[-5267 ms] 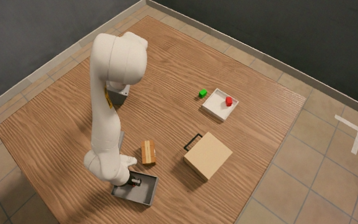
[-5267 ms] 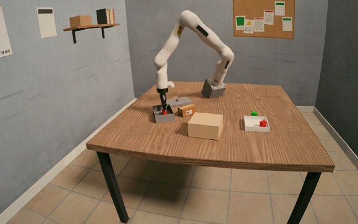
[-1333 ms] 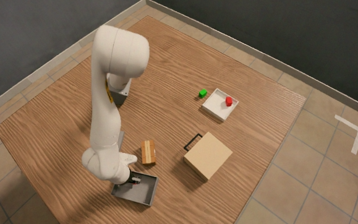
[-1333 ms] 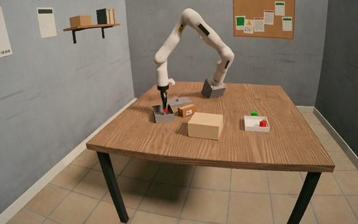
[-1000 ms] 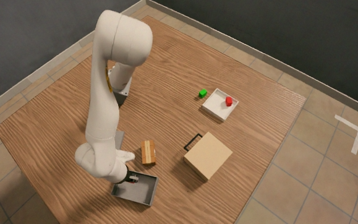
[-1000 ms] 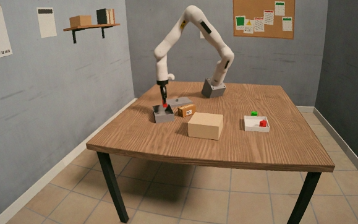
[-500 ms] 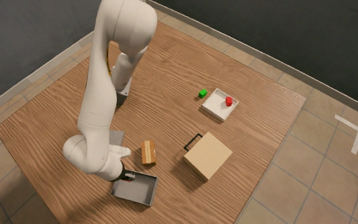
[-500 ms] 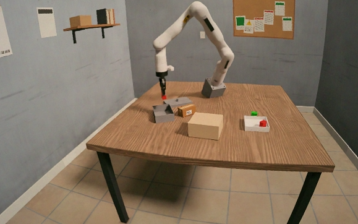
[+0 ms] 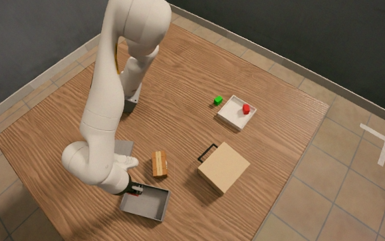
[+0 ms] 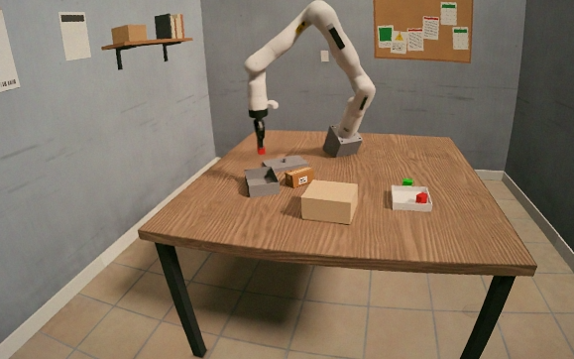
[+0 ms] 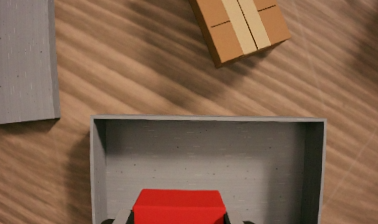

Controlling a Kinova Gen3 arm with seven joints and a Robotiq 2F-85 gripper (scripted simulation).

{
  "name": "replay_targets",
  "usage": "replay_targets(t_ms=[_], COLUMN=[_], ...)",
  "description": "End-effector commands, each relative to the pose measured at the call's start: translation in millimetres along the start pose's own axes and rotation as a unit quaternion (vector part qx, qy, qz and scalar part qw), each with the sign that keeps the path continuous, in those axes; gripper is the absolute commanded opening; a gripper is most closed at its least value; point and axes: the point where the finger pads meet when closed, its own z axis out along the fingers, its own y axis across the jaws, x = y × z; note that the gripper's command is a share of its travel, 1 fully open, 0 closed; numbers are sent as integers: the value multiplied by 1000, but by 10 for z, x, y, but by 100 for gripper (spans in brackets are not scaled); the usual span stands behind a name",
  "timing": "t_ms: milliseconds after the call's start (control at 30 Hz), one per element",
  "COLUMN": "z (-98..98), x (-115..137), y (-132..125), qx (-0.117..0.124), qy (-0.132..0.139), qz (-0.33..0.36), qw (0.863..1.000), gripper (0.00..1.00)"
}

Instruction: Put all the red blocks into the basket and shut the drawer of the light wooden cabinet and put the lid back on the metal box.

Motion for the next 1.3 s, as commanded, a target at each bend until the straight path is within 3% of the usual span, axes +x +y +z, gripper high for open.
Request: replay_targets(t_ms=[0,733,1267], z=[-59,-55,-55], x=[-25,71,458], y=[-19,34,332], qx=[1,2,2], qy=[-4,-1,-1], qz=[2,12,65], qw=[1000,1000,998], gripper=[10,10,10])
